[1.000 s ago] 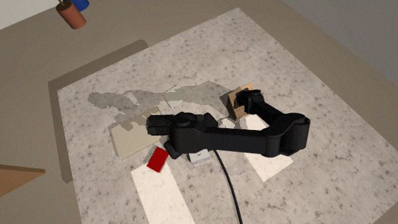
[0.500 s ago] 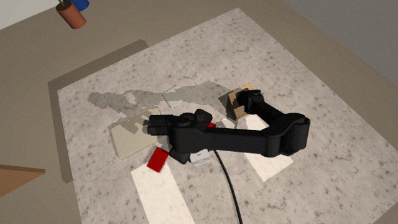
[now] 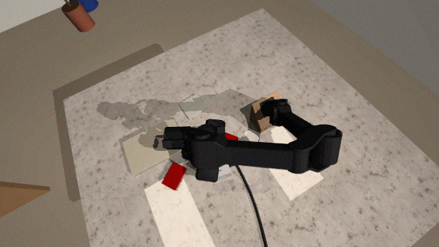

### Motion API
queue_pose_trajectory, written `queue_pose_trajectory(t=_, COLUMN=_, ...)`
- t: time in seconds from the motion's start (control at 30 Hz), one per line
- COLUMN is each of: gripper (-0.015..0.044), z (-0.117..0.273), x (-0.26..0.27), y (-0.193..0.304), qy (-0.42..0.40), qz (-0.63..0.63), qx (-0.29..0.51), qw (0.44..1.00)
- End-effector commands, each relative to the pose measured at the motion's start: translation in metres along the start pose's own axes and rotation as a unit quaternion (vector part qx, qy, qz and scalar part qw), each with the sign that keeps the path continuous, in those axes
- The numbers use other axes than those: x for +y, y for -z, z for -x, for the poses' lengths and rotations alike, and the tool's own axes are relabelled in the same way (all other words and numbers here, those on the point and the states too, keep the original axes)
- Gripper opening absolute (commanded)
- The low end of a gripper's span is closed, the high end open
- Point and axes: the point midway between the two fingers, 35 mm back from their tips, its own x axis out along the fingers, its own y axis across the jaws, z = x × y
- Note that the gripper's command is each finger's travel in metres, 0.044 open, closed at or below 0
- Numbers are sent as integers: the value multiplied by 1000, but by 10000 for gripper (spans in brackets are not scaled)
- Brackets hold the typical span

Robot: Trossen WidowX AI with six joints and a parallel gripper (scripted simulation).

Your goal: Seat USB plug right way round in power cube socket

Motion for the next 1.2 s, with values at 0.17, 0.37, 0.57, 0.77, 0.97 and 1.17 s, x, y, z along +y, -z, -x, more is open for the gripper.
queue_pose_trajectory(t=0.17, gripper=0, z=0, x=0, y=0, qy=0, qz=121, qx=0, qw=993)
queue_pose_trajectory(t=0.37, gripper=0, z=0, x=0, y=0, qy=0, qz=198, qx=0, qw=980)
queue_pose_trajectory(t=0.57, gripper=0, z=0, x=0, y=0, qy=0, qz=274, qx=0, qw=962)
queue_pose_trajectory(t=0.77, gripper=0, z=0, x=0, y=0, qy=0, qz=349, qx=0, qw=937)
queue_pose_trajectory(t=0.97, gripper=0, z=0, x=0, y=0, qy=0, qz=421, qx=0, qw=907)
queue_pose_trajectory(t=1.17, gripper=0, z=0, x=0, y=0, qy=0, qz=491, qx=0, qw=871)
